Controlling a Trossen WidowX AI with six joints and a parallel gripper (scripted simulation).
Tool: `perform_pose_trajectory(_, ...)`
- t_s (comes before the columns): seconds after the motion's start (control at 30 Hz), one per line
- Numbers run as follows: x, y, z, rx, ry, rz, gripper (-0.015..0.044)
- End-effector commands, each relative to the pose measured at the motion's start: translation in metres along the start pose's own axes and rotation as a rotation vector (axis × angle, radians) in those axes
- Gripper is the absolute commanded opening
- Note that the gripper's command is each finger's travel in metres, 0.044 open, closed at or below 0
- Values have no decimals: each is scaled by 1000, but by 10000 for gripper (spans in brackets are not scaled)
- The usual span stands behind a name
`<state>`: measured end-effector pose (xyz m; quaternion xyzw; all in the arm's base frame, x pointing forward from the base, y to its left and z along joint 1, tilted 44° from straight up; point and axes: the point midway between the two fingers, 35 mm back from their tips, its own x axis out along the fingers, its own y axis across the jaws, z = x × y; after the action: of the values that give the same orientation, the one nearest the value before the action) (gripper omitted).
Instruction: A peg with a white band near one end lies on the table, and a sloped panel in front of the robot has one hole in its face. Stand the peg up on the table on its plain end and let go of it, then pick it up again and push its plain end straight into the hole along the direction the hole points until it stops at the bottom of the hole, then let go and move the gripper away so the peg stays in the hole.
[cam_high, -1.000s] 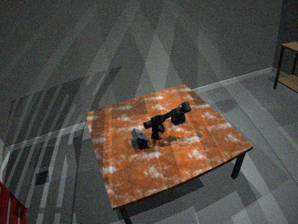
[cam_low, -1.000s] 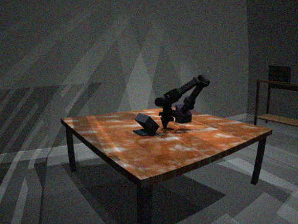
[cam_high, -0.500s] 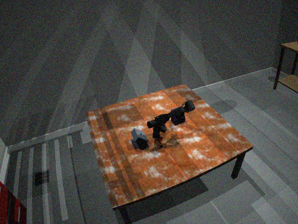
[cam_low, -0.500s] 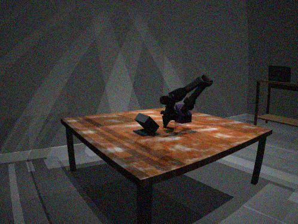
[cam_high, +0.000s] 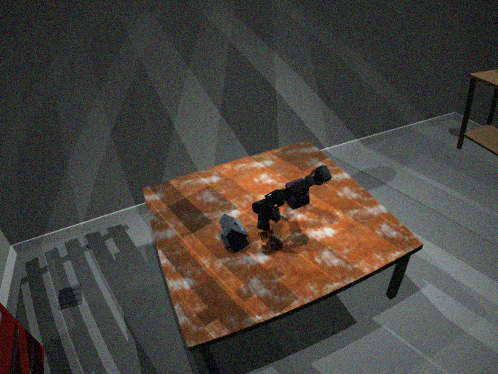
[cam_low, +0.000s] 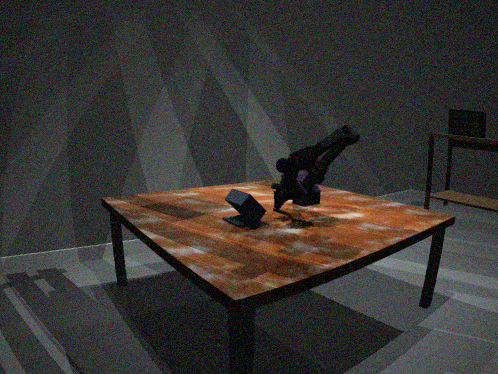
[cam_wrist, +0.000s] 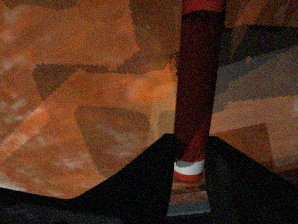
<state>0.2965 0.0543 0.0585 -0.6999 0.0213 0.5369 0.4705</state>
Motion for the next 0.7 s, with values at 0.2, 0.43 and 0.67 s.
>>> perform_pose_trajectory(0.2,-5,2,5,7,83,3,49)
perform_pose_trajectory(0.43,-9,2,7,7,144,4,49)
perform_pose_trajectory(0.67,-13,2,10,7,204,4,49)
